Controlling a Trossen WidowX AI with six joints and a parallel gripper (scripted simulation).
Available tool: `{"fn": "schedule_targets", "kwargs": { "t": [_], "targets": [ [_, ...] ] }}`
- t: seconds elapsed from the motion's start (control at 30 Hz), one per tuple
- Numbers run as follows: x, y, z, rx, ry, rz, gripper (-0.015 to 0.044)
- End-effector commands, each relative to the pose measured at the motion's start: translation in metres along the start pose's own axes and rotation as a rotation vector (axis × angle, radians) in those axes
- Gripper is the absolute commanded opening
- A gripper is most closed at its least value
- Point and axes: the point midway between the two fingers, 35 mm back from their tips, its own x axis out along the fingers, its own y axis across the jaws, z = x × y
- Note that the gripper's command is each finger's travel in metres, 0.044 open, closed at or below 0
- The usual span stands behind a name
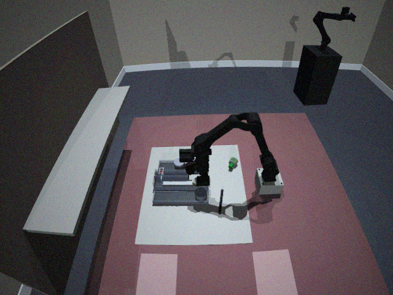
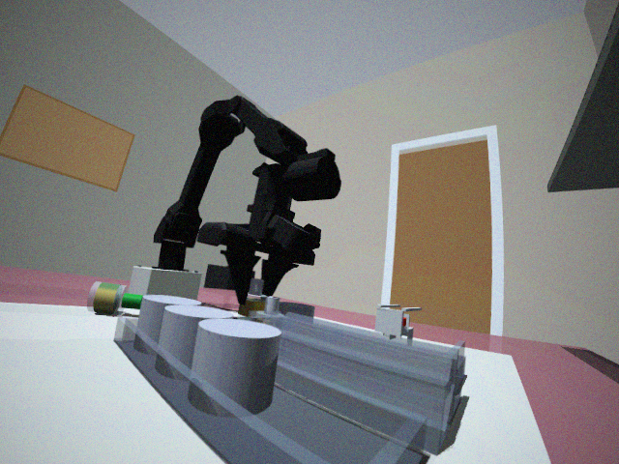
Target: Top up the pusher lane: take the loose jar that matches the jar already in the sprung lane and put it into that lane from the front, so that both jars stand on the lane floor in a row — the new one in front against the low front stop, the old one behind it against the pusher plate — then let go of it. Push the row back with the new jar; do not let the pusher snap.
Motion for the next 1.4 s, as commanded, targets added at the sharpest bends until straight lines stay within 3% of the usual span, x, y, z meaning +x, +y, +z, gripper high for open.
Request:
{"fn": "schedule_targets", "kwargs": {
  "t": [0.0, 1.37],
  "targets": [
    [-0.004, 0.0003, 0.0096, 0.004, -0.034, 0.003, 0.0],
    [-0.0027, 0.0003, 0.013, 0.004, -0.034, 0.003, 0.0]
  ]
}}
